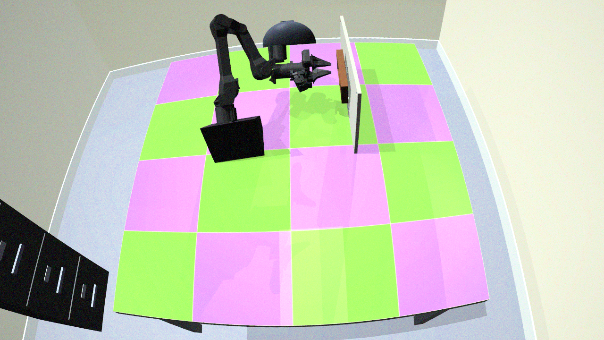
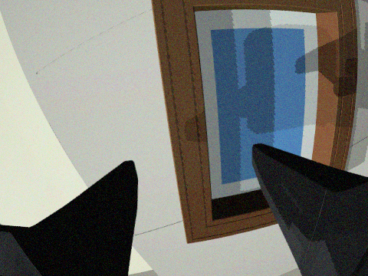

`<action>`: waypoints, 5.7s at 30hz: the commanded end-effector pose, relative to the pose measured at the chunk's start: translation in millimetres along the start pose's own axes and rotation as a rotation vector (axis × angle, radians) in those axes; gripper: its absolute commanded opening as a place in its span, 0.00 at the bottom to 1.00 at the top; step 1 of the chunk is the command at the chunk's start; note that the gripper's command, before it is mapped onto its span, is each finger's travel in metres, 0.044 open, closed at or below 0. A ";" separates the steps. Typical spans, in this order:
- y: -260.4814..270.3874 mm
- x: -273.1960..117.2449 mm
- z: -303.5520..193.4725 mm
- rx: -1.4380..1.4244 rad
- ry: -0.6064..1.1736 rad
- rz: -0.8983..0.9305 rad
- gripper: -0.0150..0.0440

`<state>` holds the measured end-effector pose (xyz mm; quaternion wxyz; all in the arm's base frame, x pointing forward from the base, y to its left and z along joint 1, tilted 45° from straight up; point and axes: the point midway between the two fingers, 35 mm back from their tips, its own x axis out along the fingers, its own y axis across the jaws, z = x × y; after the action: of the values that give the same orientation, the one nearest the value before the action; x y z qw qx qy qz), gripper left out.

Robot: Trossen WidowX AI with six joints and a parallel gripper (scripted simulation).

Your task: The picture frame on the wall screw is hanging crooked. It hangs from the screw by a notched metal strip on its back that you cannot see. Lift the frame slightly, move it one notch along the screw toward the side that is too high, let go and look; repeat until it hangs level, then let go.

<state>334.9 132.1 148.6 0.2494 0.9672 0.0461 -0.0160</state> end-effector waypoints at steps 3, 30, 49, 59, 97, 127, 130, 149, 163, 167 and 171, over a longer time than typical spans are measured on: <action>-0.3 9.0 -1.5 -0.004 0.004 0.000 0.69; 0.1 37.3 -1.2 -0.005 0.005 0.000 0.69; 0.1 37.3 -1.2 -0.005 0.005 0.000 0.69; 0.0 37.5 -1.6 -0.004 0.005 0.000 0.52; 6.0 37.5 -0.9 -0.005 0.005 0.000 0.25; 10.4 37.5 -0.9 -0.005 0.005 0.001 0.25; 10.6 37.5 -0.9 -0.005 0.005 0.001 0.25; 11.4 37.5 -3.0 -0.005 0.006 0.001 0.25; 11.3 37.5 -5.9 -0.005 0.006 0.001 0.25; 11.8 37.5 -8.1 -0.005 0.006 0.001 0.25; 12.5 37.5 -8.9 -0.005 0.006 0.001 0.25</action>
<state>372.4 130.9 153.3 0.2530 0.9657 0.0546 -0.0196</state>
